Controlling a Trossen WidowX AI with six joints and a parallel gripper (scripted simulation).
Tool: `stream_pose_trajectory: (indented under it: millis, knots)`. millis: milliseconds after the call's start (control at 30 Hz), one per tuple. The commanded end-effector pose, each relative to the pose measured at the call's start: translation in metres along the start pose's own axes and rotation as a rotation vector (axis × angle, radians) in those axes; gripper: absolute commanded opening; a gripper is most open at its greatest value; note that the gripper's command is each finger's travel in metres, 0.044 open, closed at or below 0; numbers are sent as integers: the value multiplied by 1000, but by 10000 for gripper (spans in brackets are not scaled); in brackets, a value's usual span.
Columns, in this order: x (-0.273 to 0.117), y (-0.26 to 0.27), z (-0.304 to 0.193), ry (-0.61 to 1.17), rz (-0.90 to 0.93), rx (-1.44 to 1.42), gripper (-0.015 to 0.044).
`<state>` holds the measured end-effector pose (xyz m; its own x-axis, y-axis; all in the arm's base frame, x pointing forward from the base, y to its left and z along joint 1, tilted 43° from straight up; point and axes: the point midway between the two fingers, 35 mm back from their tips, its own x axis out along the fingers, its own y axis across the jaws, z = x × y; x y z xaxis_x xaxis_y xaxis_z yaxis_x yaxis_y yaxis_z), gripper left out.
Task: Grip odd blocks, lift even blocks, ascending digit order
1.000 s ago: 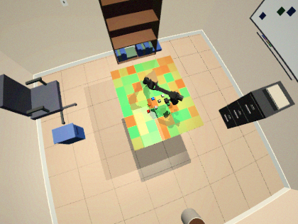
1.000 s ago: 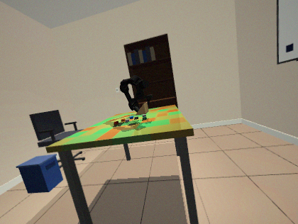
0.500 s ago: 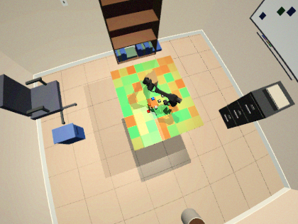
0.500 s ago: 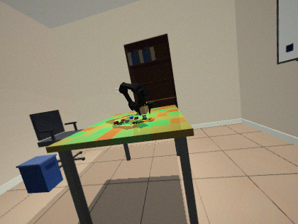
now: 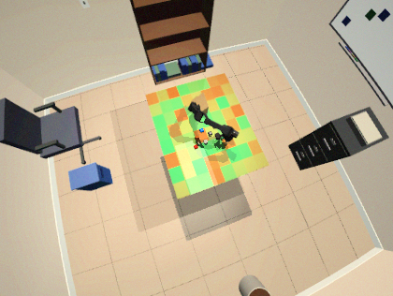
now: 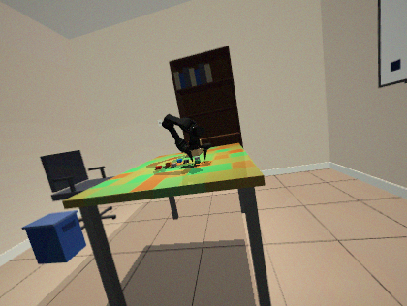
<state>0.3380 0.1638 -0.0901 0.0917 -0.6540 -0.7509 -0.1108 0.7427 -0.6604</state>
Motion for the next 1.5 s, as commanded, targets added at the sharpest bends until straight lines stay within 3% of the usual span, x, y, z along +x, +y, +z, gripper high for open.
stream_pose_trajectory:
  millis: [0,333,1467]
  knots:
    - [5,-2,-1,4,-7,-7,374]
    - [5,-2,-1,4,-7,-7,120]
    - [5,-2,-1,4,-7,-7,120]
